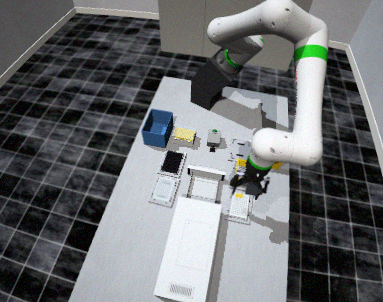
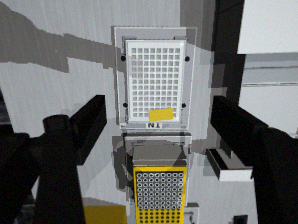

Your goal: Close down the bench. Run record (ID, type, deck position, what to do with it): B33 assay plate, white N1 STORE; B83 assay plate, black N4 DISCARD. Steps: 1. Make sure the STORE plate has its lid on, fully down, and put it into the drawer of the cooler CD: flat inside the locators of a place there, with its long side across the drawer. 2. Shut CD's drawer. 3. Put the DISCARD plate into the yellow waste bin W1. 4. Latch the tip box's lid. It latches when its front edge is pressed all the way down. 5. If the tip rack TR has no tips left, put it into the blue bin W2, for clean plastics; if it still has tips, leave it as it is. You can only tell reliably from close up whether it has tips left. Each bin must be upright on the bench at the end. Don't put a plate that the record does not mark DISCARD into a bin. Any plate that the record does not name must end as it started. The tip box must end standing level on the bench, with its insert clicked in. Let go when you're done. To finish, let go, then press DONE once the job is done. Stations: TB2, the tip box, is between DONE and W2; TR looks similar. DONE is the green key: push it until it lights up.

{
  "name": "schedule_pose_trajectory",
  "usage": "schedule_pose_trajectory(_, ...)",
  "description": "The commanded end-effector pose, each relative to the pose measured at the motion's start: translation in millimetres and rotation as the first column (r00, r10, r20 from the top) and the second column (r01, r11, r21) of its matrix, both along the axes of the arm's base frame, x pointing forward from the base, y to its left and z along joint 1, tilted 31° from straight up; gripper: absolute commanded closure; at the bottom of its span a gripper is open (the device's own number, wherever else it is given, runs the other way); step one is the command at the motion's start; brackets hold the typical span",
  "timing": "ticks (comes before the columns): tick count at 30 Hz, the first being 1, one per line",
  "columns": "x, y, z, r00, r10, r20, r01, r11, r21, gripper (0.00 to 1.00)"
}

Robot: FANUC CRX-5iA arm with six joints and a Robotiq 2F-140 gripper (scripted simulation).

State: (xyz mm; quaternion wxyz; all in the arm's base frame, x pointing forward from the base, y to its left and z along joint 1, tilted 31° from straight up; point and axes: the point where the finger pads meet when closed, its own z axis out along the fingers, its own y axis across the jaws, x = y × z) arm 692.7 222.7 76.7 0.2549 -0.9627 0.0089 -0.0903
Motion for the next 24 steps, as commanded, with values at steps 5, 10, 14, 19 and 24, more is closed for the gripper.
schedule_pose_trajectory(5, 0, -3, 4.9, 1.0, -0.001, 0.002, 0.001, 1.0, 0.0, 0.3)
schedule_pose_trajectory(10, 0, -3, 4.9, 1.0, -0.001, 0.002, 0.001, 1.0, 0.0, 0.3)
schedule_pose_trajectory(14, 0, -1, 2.7, 1.0, -0.001, 0.002, 0.001, 1.0, 0.0, 0.3)
schedule_pose_trajectory(19, 1, 2, -3.0, 1.0, -0.001, 0.002, 0.001, 1.0, 0.0, 0.3)
schedule_pose_trajectory(24, 3, 5, -8.7, 1.0, -0.001, 0.002, 0.001, 1.0, 0.0, 0.3)
